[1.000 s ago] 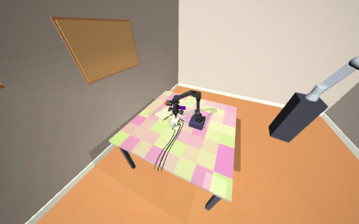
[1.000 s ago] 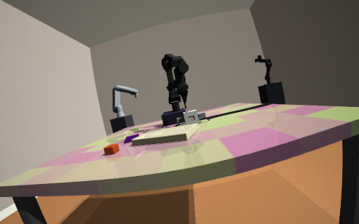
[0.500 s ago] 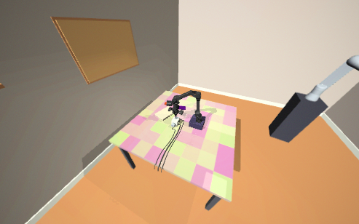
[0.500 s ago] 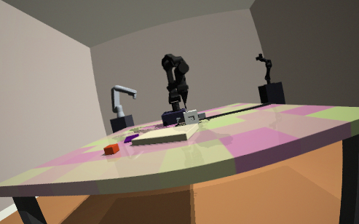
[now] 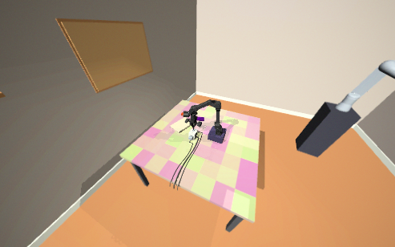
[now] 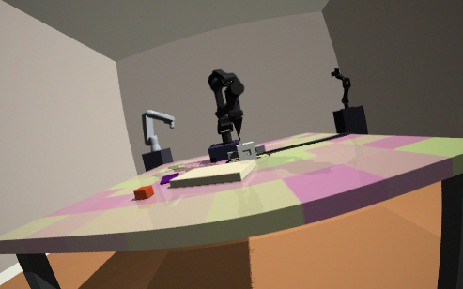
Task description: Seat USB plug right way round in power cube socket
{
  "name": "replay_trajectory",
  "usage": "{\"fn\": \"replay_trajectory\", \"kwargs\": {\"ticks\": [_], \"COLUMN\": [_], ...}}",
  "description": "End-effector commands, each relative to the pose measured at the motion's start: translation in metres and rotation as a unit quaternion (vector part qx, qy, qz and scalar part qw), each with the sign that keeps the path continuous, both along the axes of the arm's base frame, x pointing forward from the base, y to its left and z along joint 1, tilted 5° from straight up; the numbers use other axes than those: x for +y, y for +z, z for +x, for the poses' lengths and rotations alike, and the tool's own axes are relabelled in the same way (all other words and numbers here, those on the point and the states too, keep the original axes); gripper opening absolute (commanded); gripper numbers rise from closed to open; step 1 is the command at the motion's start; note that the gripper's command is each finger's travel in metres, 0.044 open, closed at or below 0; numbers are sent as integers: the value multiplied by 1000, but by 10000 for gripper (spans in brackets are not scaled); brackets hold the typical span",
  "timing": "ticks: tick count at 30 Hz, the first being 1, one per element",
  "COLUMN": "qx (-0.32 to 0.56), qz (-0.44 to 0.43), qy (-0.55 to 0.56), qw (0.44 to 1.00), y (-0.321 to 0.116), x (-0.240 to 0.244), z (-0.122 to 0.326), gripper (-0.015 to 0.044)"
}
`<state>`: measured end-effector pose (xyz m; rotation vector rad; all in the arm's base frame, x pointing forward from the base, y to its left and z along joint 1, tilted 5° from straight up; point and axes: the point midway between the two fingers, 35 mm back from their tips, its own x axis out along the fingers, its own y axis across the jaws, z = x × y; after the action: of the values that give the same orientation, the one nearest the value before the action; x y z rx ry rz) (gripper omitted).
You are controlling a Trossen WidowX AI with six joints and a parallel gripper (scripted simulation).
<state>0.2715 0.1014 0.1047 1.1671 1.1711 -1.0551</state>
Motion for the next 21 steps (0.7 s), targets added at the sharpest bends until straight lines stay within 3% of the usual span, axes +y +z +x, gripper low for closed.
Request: {"fn": "replay_trajectory", "kwargs": {"ticks": [1, 21], "qx": [0, 0], "qz": [-3, -4], "qy": [-3, -3], "qw": [1000, 1000], "y": [-2, -4], "x": [-1, 0], "z": [0, 1], "gripper": [0, 0]}}
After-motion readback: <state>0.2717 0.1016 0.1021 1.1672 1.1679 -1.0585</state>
